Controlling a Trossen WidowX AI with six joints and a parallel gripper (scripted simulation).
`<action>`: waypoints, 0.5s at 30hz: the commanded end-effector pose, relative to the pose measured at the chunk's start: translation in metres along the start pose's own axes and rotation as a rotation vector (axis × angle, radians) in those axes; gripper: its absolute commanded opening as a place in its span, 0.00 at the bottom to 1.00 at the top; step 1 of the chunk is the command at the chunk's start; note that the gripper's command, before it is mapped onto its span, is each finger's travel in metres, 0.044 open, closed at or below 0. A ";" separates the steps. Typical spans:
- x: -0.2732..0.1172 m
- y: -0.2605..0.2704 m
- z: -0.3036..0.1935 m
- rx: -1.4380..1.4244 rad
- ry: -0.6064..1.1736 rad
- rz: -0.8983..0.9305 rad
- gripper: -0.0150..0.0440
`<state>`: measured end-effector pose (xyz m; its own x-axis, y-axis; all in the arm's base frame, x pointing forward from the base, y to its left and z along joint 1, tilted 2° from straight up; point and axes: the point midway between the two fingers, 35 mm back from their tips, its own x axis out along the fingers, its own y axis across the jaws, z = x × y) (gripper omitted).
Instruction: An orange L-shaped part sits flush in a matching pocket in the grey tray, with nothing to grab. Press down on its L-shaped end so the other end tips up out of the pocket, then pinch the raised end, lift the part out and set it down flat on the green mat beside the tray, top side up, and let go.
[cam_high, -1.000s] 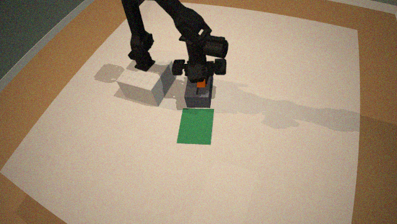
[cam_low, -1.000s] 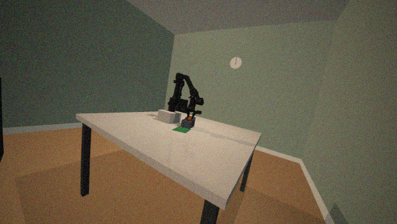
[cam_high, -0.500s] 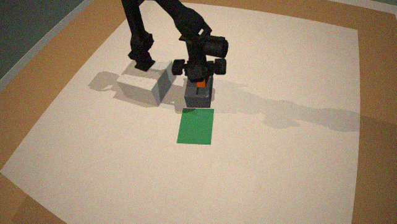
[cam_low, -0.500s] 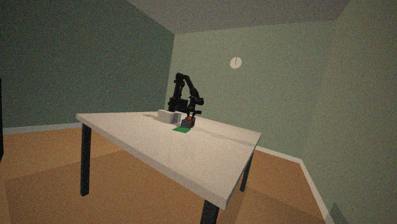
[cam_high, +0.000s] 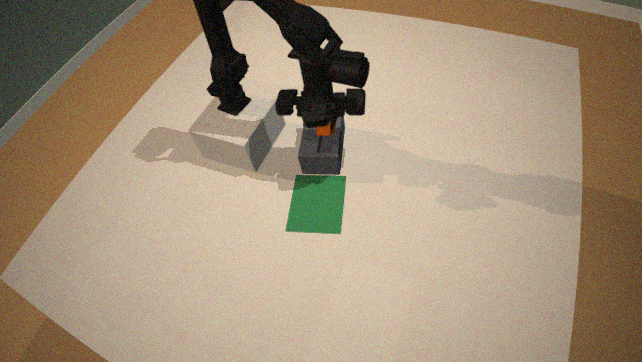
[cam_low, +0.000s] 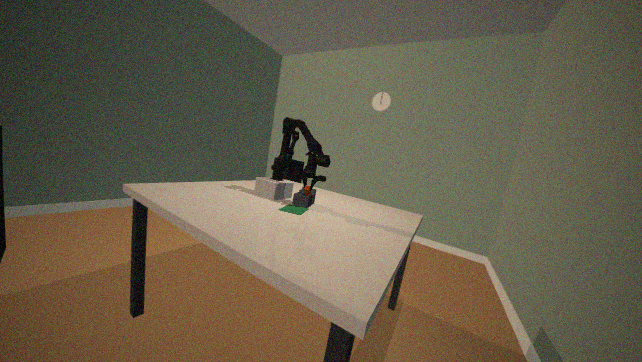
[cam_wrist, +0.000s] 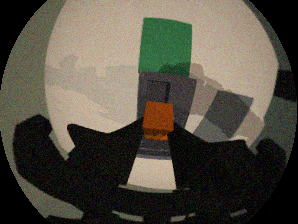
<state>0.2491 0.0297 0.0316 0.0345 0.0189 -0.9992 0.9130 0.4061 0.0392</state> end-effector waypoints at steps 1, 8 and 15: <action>-0.011 0.001 0.000 0.002 0.000 0.014 0.25; -0.021 0.001 0.000 0.002 0.001 0.013 0.25; -0.031 0.001 0.000 0.002 0.001 0.013 0.25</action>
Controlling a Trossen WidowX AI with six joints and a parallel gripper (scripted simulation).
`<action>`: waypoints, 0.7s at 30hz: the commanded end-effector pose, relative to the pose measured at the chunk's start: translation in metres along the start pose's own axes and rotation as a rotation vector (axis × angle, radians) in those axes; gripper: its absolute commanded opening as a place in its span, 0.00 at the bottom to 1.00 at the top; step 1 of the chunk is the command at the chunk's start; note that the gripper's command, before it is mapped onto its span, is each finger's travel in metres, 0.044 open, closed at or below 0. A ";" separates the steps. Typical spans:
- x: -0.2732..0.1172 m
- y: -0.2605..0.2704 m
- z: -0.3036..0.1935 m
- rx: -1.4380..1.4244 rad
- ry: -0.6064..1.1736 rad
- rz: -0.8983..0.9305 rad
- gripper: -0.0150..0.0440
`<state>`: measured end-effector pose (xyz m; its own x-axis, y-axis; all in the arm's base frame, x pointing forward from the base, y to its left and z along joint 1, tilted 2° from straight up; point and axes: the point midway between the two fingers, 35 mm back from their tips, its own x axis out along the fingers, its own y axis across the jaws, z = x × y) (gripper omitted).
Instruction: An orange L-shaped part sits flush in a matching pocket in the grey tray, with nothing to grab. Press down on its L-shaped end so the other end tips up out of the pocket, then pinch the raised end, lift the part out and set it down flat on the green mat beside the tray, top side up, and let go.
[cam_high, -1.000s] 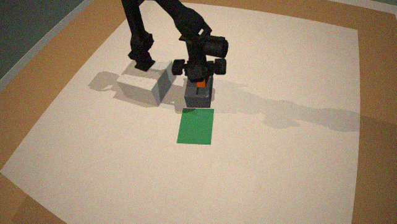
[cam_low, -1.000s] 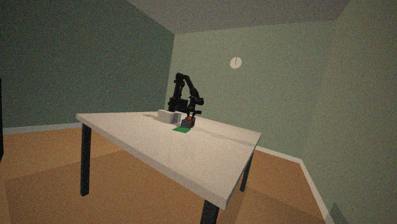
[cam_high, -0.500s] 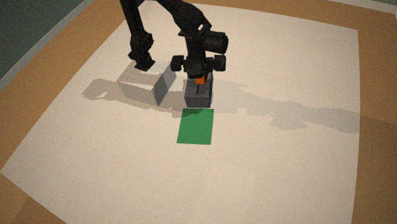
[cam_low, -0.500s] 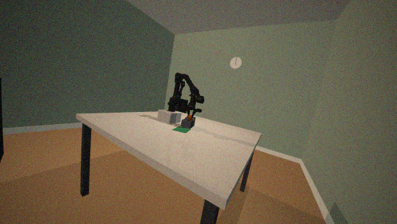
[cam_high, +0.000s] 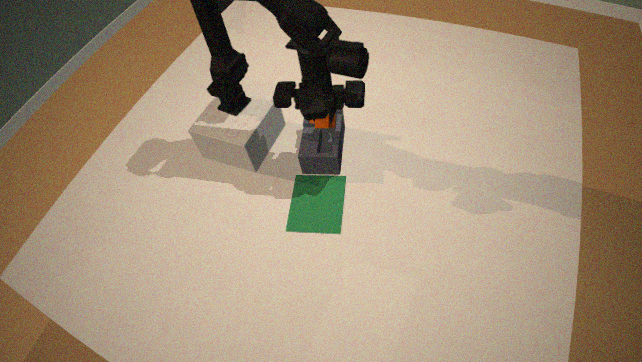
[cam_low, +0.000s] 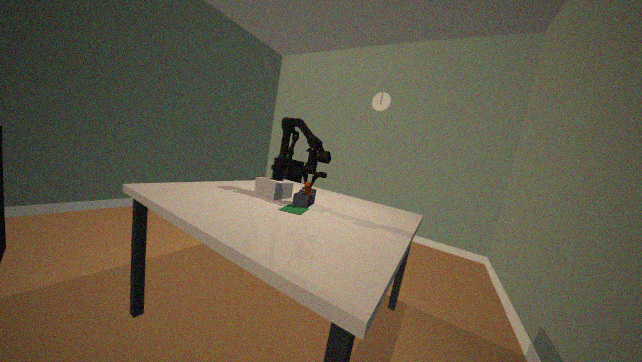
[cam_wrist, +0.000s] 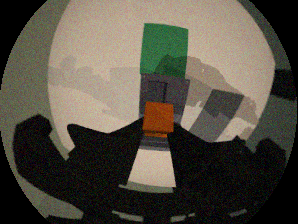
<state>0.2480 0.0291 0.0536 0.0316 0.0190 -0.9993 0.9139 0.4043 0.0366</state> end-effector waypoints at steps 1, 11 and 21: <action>-0.011 0.002 0.000 0.000 -0.001 0.016 0.25; -0.027 0.001 0.000 0.000 -0.001 0.016 0.25; -0.043 0.001 0.000 0.000 -0.001 0.016 0.25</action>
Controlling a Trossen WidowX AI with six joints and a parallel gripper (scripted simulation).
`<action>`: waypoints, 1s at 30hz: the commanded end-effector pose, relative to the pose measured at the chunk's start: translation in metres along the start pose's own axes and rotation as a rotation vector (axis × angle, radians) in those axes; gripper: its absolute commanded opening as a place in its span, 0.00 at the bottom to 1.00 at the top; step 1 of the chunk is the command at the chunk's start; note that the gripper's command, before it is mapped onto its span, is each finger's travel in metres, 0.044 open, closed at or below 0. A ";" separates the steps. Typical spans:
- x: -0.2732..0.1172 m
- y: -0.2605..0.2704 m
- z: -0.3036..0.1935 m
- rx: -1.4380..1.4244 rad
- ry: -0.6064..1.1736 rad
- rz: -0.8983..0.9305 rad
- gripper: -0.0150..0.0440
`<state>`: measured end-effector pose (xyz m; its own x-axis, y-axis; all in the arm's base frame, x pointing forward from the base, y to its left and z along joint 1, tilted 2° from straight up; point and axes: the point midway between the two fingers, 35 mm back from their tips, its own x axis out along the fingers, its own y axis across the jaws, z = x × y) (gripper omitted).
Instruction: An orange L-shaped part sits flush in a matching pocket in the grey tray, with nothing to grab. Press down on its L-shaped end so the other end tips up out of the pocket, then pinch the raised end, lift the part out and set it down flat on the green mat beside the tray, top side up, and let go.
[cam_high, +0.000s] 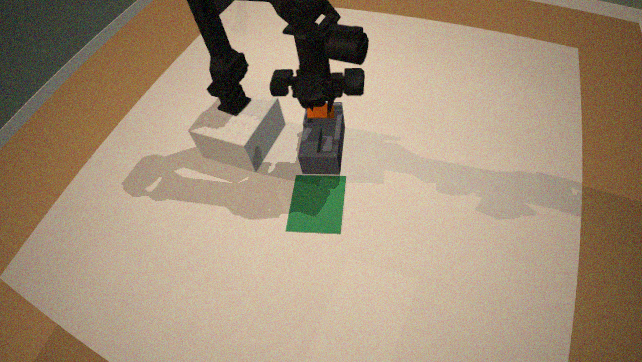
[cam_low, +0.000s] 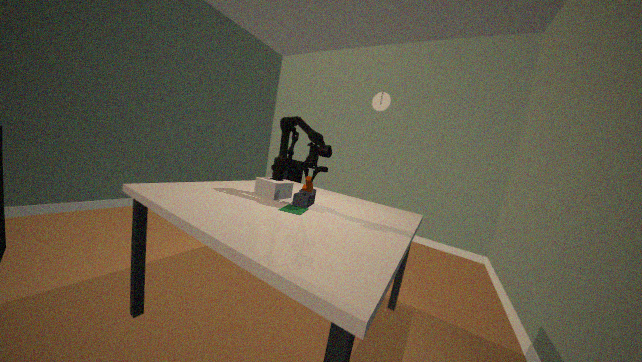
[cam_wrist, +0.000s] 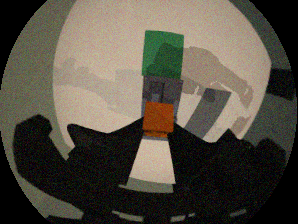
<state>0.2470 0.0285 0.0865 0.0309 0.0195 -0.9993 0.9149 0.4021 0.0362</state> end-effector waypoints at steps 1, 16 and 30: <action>-0.011 0.001 0.000 -0.002 -0.001 0.016 0.25; -0.018 0.000 0.006 -0.002 -0.002 0.016 0.25; -0.014 -0.005 0.059 -0.002 -0.007 0.015 0.25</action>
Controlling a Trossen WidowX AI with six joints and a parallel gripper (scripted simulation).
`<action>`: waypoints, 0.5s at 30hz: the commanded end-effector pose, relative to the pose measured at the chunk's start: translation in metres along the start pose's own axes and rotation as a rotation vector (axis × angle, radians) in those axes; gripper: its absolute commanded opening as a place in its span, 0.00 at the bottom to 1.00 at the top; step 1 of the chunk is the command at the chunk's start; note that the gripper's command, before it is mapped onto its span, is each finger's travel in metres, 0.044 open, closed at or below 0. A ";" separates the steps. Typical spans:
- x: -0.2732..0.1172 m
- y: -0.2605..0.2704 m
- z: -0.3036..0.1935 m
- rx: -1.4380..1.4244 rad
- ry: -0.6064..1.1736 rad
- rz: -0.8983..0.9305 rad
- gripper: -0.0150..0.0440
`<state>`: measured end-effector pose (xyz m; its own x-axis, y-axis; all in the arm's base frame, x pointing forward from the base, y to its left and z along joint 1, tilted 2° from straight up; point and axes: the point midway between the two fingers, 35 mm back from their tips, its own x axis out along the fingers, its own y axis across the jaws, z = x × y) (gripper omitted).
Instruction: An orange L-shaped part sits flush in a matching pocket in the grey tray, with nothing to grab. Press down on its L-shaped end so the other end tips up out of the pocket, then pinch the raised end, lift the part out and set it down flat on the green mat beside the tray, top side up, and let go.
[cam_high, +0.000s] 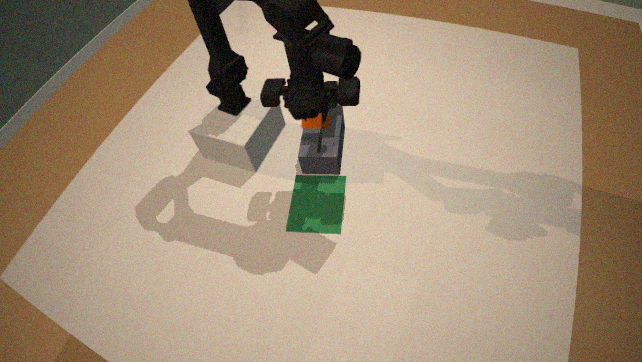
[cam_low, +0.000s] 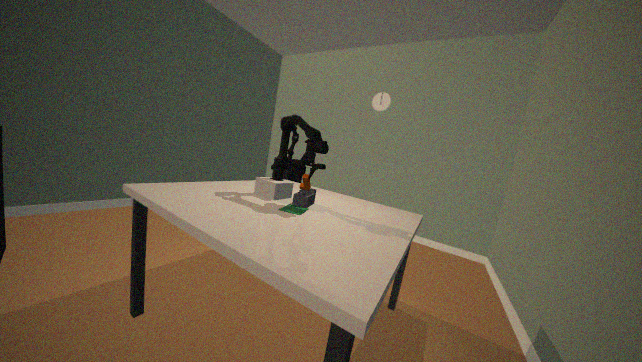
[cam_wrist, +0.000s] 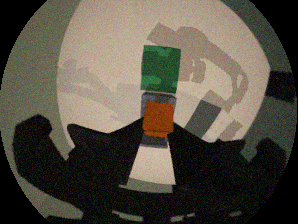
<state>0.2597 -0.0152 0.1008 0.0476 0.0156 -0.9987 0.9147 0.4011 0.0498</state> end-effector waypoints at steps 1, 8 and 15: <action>0.001 0.000 0.019 -0.003 0.002 0.002 0.25; 0.001 -0.003 0.049 -0.003 0.000 0.001 0.25; 0.001 -0.006 0.077 -0.003 -0.003 0.001 0.25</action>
<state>0.2799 -0.0747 0.1008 0.0516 0.0088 -0.9986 0.9146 0.4012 0.0507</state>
